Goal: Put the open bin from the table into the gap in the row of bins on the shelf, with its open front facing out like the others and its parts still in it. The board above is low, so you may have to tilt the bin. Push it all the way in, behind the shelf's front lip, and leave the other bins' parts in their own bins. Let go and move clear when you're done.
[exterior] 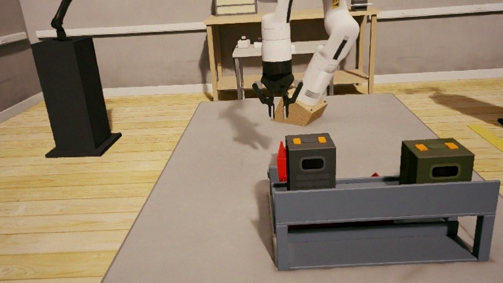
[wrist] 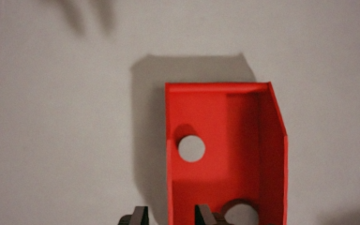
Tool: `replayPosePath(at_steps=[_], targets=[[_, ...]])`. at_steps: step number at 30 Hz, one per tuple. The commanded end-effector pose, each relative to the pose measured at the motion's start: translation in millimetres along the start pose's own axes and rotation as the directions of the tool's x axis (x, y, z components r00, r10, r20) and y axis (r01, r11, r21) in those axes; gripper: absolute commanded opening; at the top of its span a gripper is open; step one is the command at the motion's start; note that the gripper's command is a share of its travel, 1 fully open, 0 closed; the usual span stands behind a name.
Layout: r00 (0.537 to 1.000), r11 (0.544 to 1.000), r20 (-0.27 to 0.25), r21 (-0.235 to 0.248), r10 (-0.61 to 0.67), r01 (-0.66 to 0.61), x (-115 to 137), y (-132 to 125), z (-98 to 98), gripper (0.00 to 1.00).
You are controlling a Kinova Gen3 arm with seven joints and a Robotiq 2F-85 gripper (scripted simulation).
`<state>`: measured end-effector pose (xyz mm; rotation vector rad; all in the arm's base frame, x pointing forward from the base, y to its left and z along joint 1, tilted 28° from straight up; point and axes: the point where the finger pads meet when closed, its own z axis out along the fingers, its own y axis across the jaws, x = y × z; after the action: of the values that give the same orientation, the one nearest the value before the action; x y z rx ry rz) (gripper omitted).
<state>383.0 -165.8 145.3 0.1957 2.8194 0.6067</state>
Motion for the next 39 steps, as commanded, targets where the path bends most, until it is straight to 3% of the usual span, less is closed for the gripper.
replayPosePath(at_steps=[1, 14, 19, 31, 36, 39], targets=[[1.000, 1.000, 0.001, 0.001, 0.000, 0.000, 0, 0, -0.5, 0.35], [1.000, 1.000, 0.001, 0.001, 0.000, 0.000, 0, 0, -0.5, 0.35], [1.000, 1.000, 0.001, 0.001, 0.000, 0.000, 0, 0, 29.5, 0.35], [1.000, 1.000, 0.001, 0.001, 0.000, 0.000, 0, 0, 29.5, 0.35], [1.000, 1.000, 0.001, 0.001, 0.000, 0.000, 0, 0, 74.2, 0.35], [1.000, 1.000, 0.001, 0.001, 0.000, 0.000, 0, 0, 74.2, 0.35]])
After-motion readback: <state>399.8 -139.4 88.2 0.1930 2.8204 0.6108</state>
